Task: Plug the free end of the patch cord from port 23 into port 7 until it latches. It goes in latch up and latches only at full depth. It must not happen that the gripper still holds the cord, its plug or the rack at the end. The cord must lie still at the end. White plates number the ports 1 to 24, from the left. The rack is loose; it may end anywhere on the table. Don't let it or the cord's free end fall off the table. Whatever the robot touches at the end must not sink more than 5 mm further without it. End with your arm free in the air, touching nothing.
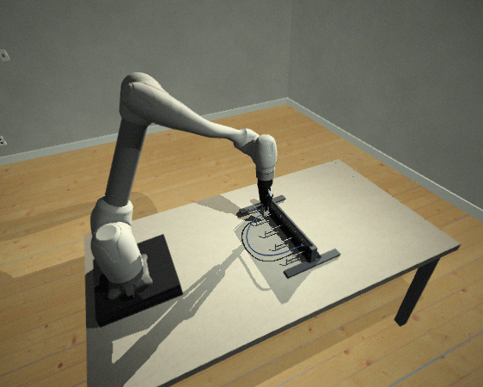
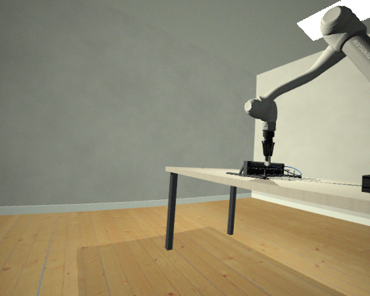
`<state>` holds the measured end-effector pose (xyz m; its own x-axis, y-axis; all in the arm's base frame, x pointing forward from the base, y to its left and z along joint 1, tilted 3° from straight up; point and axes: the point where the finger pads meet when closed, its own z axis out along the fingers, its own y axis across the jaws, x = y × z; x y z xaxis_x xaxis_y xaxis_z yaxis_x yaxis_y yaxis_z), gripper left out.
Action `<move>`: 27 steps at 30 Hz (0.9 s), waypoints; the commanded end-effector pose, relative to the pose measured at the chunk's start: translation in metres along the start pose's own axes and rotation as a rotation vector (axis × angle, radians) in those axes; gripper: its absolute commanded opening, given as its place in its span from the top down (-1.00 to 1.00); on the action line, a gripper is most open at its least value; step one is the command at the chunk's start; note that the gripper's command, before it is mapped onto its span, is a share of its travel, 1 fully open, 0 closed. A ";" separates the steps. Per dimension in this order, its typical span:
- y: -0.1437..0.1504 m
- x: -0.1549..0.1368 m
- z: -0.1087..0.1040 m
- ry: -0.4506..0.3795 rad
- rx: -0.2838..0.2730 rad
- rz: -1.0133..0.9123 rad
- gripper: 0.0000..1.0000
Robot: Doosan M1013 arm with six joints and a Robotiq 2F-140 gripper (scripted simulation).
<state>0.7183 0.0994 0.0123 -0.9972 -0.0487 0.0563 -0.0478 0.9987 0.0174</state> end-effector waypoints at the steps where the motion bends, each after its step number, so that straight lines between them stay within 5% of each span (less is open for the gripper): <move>1: 0.000 -0.002 0.000 0.000 0.000 0.000 1.00; 27: 0.000 -0.021 0.000 0.000 0.000 0.000 1.00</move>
<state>0.7388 0.1004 0.0113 -0.9972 -0.0487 0.0563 -0.0478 0.9987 0.0174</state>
